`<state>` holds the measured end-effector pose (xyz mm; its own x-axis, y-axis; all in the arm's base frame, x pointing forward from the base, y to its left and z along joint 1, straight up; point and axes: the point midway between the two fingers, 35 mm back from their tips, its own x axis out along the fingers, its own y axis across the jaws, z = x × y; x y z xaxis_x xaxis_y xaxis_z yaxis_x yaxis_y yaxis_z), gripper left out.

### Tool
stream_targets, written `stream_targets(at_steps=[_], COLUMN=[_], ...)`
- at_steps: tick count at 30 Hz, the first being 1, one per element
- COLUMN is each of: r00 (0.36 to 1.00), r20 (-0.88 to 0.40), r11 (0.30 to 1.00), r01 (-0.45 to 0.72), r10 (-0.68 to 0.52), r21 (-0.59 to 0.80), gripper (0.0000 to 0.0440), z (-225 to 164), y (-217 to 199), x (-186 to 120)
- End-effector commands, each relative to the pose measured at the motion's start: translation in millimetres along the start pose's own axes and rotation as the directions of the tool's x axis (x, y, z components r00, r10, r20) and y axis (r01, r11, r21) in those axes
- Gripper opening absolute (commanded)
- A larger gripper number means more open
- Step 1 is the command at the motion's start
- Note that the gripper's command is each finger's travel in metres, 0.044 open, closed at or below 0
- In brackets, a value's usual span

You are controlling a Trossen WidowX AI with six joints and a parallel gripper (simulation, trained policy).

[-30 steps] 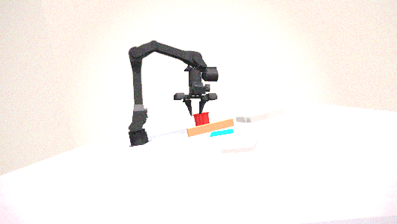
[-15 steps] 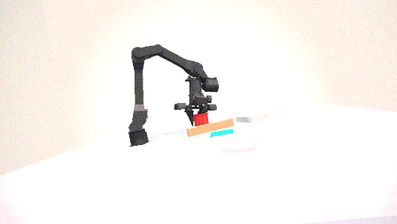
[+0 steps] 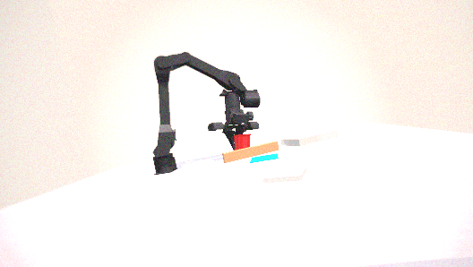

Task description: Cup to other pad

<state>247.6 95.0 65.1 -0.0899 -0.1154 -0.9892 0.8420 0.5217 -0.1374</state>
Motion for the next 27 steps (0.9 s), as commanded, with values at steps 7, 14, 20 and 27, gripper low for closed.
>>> stream_targets(at_steps=[7,14,20,27], r00=[0.998,0.994,0.989,0.981], r20=[0.003,0.004,0.014,0.037], r11=[0.997,0.986,0.973,0.953], r01=[-0.055,-0.105,-0.145,-0.193], r10=[0.055,0.105,0.145,0.189], r21=[0.060,0.128,0.181,0.235], gripper=[0.0001,0.0000,0.0005,0.0000], z=[10.2,19.7,31.9,51.2], y=[-0.5,-2.6,-3.4,-2.2], x=[-25.5,-50.2,-67.7,-81.4])
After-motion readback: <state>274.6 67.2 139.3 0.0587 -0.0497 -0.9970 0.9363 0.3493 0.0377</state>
